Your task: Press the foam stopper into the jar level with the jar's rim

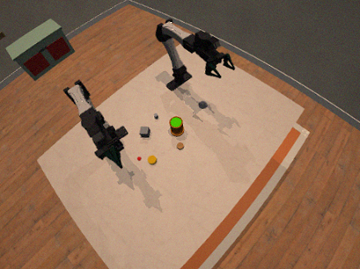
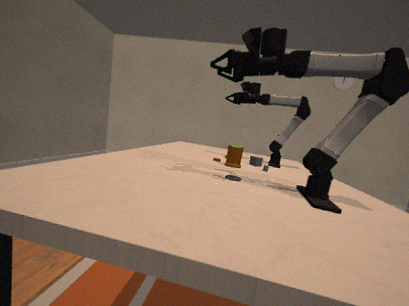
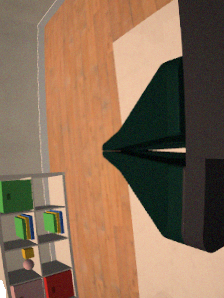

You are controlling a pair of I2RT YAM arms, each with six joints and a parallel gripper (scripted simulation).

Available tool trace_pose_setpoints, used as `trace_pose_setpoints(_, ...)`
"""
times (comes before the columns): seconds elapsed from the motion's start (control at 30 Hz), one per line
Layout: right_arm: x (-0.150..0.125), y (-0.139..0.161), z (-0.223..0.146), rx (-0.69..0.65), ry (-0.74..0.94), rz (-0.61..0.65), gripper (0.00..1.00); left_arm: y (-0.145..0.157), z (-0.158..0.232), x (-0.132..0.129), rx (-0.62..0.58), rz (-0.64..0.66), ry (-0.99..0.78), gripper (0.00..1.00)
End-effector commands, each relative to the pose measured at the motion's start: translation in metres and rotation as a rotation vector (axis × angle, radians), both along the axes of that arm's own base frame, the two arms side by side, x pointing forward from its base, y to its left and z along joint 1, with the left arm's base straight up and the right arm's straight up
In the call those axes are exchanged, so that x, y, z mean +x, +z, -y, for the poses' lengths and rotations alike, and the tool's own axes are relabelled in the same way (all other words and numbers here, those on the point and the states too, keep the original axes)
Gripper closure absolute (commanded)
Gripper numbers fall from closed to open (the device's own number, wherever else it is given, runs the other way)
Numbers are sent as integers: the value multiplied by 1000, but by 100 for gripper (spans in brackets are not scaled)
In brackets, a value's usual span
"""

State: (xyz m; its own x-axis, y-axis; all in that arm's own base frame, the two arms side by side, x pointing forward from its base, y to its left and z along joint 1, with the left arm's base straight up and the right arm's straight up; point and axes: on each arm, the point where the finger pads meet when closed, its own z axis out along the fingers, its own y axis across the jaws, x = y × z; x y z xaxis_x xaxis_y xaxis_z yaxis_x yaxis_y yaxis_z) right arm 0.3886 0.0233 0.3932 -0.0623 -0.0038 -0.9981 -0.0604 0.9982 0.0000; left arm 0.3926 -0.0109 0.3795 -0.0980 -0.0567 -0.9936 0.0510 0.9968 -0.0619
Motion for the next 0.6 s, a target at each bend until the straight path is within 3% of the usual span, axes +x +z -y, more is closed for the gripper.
trace_pose_setpoints(0.0,-9,19,17,5,-41,102,100,19,-16,-10,71,114,71,2)
trace_pose_setpoints(0.13,-13,20,26,2,-62,114,100,21,-18,-15,81,126,82,2)
trace_pose_setpoints(0.2,-10,12,23,2,-55,88,100,5,-11,-9,70,69,54,2)
trace_pose_setpoints(0.27,-17,29,30,6,-82,124,100,16,-10,-19,62,101,46,2)
trace_pose_setpoints(0.33,-16,26,25,7,-68,117,100,46,-12,-21,62,156,57,2)
trace_pose_setpoints(0.4,-16,26,25,7,-68,117,100,46,-12,-21,62,156,57,2)
trace_pose_setpoints(0.47,-4,9,20,6,-51,71,100,9,-12,-16,65,70,57,2)
trace_pose_setpoints(0.57,-11,17,19,7,-48,93,100,20,-12,-17,65,89,57,2)
